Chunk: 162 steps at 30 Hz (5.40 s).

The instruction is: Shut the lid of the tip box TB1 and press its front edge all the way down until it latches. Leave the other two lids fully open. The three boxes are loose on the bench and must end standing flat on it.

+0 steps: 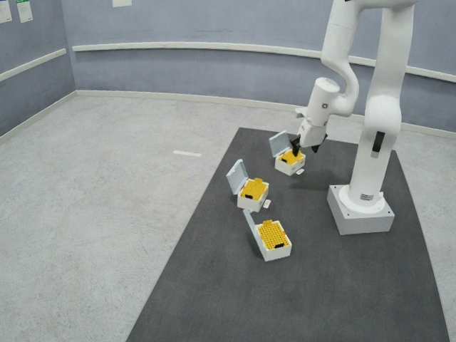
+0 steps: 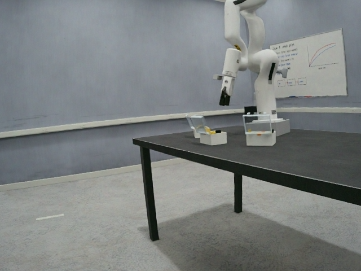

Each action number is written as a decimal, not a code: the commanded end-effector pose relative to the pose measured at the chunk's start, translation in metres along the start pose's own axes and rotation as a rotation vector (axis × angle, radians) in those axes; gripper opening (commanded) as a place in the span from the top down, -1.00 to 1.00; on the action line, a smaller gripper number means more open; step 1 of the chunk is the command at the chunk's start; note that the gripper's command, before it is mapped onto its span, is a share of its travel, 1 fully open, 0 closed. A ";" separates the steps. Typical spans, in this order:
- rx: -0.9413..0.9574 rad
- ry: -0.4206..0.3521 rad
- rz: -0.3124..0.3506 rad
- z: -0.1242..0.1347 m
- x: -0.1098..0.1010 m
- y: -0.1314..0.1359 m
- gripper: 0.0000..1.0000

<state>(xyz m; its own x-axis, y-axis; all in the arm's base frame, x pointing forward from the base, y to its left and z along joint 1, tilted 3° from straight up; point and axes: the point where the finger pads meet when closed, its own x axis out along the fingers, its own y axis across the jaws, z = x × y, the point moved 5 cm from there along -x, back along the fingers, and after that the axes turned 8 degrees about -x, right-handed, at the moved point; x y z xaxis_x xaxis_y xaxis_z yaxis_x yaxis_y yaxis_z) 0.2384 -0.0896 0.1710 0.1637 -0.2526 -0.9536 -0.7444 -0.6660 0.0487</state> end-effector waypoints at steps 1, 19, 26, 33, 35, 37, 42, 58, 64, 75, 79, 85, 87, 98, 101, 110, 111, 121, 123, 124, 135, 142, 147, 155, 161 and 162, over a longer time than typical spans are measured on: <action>-0.003 -0.003 0.007 0.005 -0.002 -0.027 -1.00; -0.186 0.003 -0.042 0.034 -0.011 -0.067 -1.00; -0.186 0.003 -0.042 0.052 -0.017 -0.090 -1.00; -0.186 0.003 -0.042 0.070 -0.022 -0.113 -1.00; -0.186 0.003 -0.042 0.076 -0.024 -0.121 -1.00; -0.186 0.003 -0.042 0.080 -0.025 -0.126 -1.00; -0.186 0.003 -0.042 0.080 -0.025 -0.126 -1.00; -0.186 0.003 -0.042 0.098 0.042 -0.128 -1.00; -0.186 0.003 -0.042 0.103 0.062 -0.129 -1.00; -0.186 0.003 -0.042 0.117 0.115 -0.130 -1.00; -0.186 0.003 -0.042 0.119 0.119 -0.130 -1.00; -0.186 0.003 -0.042 0.119 0.119 -0.130 -1.00; -0.186 0.003 -0.042 0.119 0.119 -0.130 -1.00; -0.186 0.003 -0.042 0.119 0.119 -0.130 -1.00; -0.186 0.003 -0.042 0.119 0.119 -0.131 -1.00; -0.186 0.003 -0.042 0.119 0.119 -0.131 -1.00; -0.186 0.003 -0.042 0.119 0.119 -0.131 -1.00; -0.186 0.003 -0.042 0.119 0.119 -0.131 -1.00; -0.186 0.003 -0.042 0.119 0.119 -0.131 -1.00; -0.186 0.003 -0.042 0.119 0.119 -0.131 -1.00; -0.186 0.003 -0.042 0.119 0.119 -0.131 -1.00; -0.186 0.003 -0.042 0.113 0.100 -0.130 -1.00; -0.186 0.003 -0.042 0.110 0.085 -0.129 -1.00; -0.186 0.003 -0.042 0.099 0.047 -0.128 -1.00; -0.186 0.003 -0.042 0.091 0.018 -0.128 -1.00; -0.186 0.003 -0.042 0.091 0.018 -0.128 -1.00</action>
<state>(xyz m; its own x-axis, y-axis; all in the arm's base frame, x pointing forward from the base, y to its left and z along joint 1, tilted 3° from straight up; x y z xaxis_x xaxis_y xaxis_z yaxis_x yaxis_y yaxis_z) 0.2767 0.0539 0.0979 0.2083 -0.2041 -0.9565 -0.6026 -0.7971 0.0389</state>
